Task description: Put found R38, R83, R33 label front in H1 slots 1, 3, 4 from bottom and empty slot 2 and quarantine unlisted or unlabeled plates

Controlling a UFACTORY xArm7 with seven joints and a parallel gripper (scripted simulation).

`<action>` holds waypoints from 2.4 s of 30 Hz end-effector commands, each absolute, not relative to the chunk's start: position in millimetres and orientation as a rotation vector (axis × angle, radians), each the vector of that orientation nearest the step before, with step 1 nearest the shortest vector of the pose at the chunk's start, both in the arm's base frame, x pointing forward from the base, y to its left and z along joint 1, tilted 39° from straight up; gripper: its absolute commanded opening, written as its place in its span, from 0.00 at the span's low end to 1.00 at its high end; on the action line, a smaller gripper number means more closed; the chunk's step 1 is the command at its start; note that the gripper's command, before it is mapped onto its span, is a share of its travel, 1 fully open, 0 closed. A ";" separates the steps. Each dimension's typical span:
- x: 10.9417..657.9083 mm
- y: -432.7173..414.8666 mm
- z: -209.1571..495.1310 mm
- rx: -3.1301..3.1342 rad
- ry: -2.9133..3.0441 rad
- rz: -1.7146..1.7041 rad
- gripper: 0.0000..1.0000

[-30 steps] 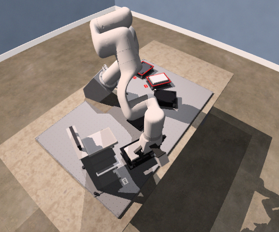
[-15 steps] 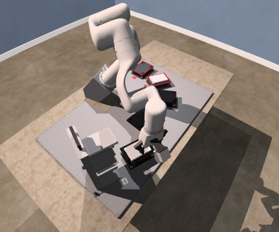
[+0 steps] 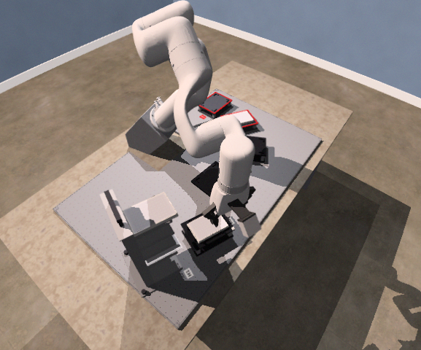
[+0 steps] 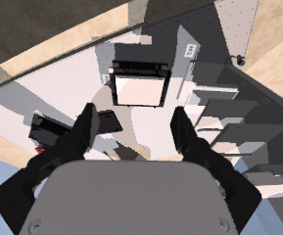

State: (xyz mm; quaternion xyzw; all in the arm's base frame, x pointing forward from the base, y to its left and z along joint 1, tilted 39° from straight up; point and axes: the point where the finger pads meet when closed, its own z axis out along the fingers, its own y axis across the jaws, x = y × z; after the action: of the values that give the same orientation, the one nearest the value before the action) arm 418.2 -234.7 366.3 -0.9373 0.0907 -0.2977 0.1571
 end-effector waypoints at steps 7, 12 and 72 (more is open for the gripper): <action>399.7 -235.4 358.7 -2.724 0.083 -0.893 1.00; 379.6 -234.2 343.8 -2.763 -0.147 -0.937 1.00; 352.1 -228.4 305.4 -2.444 -2.007 -1.081 1.00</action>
State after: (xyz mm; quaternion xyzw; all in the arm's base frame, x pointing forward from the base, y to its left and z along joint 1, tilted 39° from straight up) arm 349.6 -228.1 306.9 -0.7274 -0.5984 -0.3212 -0.0983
